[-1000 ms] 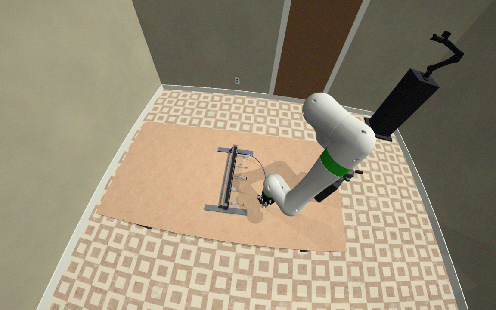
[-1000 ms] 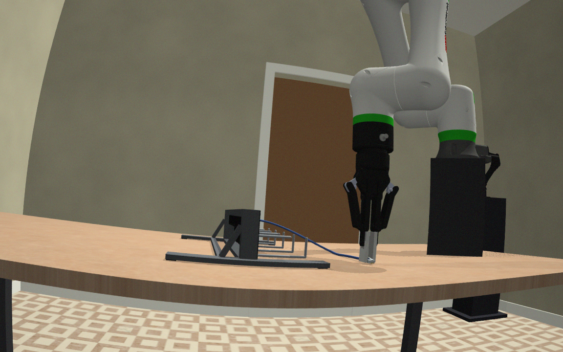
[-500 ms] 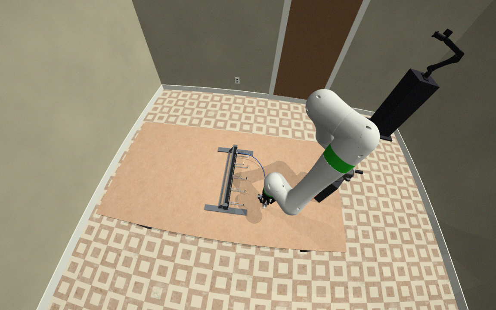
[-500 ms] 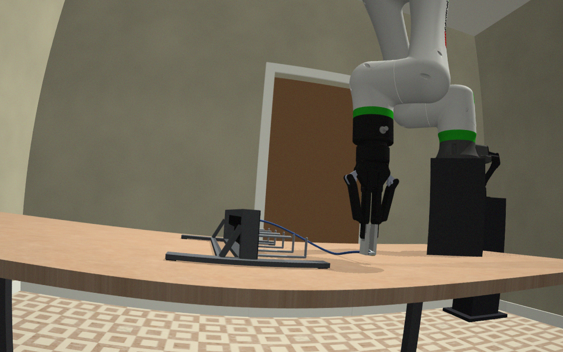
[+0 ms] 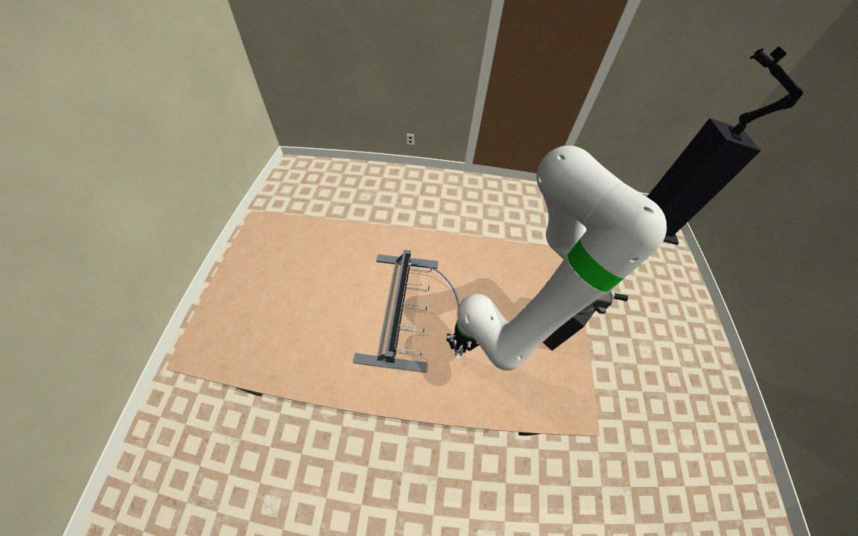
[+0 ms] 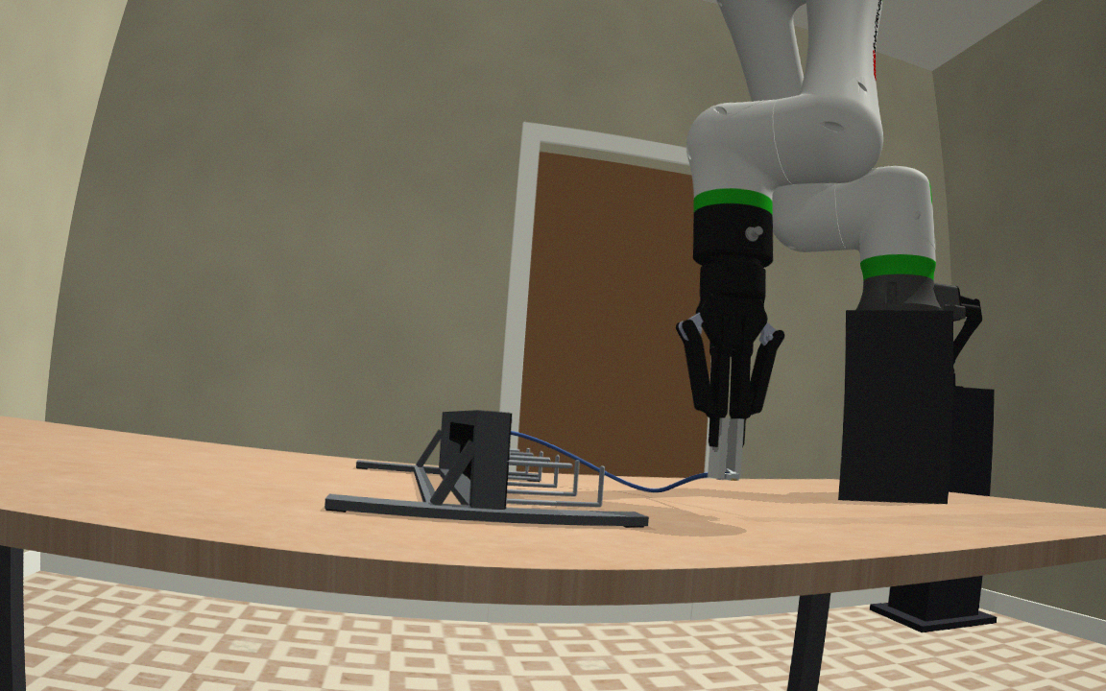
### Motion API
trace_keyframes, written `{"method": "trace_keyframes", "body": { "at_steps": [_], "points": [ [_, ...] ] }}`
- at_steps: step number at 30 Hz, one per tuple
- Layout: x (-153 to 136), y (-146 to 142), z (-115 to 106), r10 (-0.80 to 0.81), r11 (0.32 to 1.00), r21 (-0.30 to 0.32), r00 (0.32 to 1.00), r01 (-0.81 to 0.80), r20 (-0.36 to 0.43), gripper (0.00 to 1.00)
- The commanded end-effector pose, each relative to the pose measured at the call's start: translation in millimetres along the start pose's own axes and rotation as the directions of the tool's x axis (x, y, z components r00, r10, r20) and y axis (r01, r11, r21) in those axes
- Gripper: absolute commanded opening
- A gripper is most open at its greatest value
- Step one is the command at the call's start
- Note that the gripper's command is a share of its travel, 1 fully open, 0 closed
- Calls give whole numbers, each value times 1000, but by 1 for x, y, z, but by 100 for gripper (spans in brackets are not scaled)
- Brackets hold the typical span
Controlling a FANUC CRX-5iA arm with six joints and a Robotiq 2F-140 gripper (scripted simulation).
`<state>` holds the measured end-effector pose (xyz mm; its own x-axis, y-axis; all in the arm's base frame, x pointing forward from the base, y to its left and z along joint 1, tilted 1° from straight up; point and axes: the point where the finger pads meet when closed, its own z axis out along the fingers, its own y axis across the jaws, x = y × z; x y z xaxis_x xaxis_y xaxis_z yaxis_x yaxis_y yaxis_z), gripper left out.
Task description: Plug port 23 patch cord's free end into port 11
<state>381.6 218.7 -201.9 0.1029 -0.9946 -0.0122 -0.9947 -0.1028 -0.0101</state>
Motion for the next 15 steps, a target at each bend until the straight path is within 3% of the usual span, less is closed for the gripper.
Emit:
{"method": "trace_keyframes", "body": {
  "at_steps": [1,15],
  "points": [
    [0,0,-5,0,1000,0,1000,0,0,0],
    [0,0,-16,0,1000,0,1000,0,0,0]
  ]
}}
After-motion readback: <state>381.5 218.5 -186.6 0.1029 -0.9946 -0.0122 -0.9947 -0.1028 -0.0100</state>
